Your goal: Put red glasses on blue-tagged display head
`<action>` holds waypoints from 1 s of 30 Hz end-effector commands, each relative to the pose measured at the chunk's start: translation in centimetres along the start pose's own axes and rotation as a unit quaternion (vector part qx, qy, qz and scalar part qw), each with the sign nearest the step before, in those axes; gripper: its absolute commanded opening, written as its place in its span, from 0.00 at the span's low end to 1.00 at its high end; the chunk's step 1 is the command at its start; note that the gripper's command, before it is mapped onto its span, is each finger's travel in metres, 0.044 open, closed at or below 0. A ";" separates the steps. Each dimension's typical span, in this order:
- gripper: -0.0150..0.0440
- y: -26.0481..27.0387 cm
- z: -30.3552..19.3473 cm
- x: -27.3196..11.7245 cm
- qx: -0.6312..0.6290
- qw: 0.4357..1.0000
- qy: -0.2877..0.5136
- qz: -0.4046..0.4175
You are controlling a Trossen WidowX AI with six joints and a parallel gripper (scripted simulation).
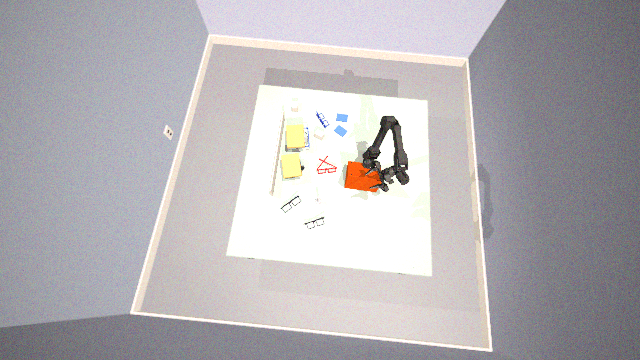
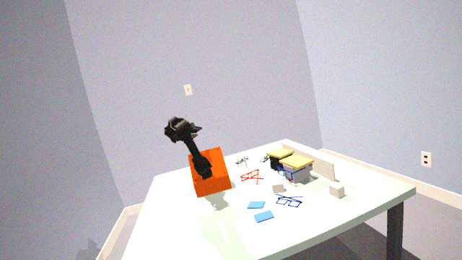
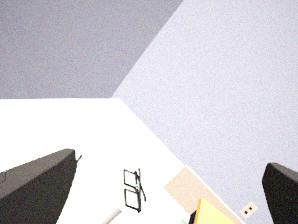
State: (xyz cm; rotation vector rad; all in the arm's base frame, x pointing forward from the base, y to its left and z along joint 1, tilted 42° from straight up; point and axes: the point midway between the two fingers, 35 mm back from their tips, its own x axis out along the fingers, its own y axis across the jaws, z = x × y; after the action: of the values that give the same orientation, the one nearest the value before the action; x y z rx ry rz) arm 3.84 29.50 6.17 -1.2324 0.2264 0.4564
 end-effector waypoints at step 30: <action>0.59 -7.0 -15.9 14.9 0.127 0.895 0.426 0.035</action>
State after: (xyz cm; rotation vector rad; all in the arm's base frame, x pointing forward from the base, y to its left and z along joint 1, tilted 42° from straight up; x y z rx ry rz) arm 19.58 19.58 2.24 -1.1492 0.8957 -0.0012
